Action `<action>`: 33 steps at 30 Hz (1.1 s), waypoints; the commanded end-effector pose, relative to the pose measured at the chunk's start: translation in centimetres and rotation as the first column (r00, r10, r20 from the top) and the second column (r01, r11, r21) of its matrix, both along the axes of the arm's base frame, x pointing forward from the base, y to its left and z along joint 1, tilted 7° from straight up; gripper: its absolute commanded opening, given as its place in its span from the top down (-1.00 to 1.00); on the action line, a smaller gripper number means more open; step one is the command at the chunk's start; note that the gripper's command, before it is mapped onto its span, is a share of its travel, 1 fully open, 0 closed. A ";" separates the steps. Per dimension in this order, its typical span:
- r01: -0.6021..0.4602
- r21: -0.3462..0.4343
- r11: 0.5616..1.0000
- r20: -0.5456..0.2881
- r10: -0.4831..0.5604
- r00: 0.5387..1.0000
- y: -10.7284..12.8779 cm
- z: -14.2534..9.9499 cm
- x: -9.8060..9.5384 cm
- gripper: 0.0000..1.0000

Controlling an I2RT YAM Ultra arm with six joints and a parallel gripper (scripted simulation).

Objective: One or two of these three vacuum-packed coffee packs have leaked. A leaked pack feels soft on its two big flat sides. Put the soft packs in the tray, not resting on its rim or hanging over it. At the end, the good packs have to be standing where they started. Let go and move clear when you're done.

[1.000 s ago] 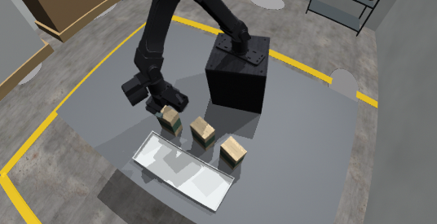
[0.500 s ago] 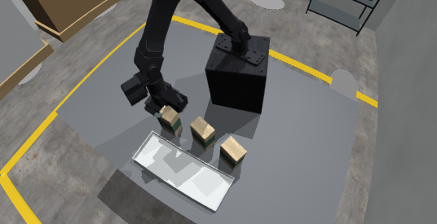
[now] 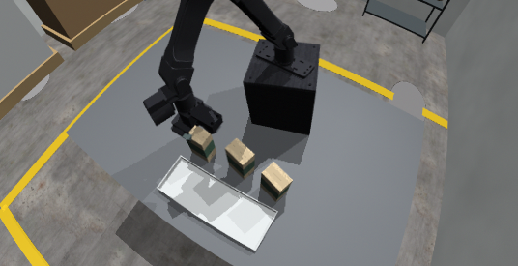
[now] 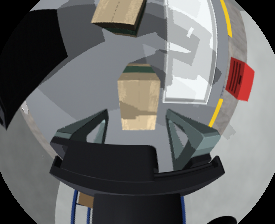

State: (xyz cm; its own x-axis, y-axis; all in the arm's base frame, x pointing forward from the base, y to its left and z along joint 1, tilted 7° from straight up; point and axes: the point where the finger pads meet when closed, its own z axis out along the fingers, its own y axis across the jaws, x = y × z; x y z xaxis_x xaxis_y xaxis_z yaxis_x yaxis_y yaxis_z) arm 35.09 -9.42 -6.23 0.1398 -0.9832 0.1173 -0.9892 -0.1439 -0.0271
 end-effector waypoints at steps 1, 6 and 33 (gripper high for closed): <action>0.000 -0.003 1.000 0.062 0.001 0.998 -0.4 1.4 1.7 -0.59; -0.001 -0.001 1.000 0.053 0.001 0.999 -0.3 1.2 1.6 -0.59; -0.001 0.001 1.000 0.045 0.001 0.999 -0.2 1.5 1.5 -0.59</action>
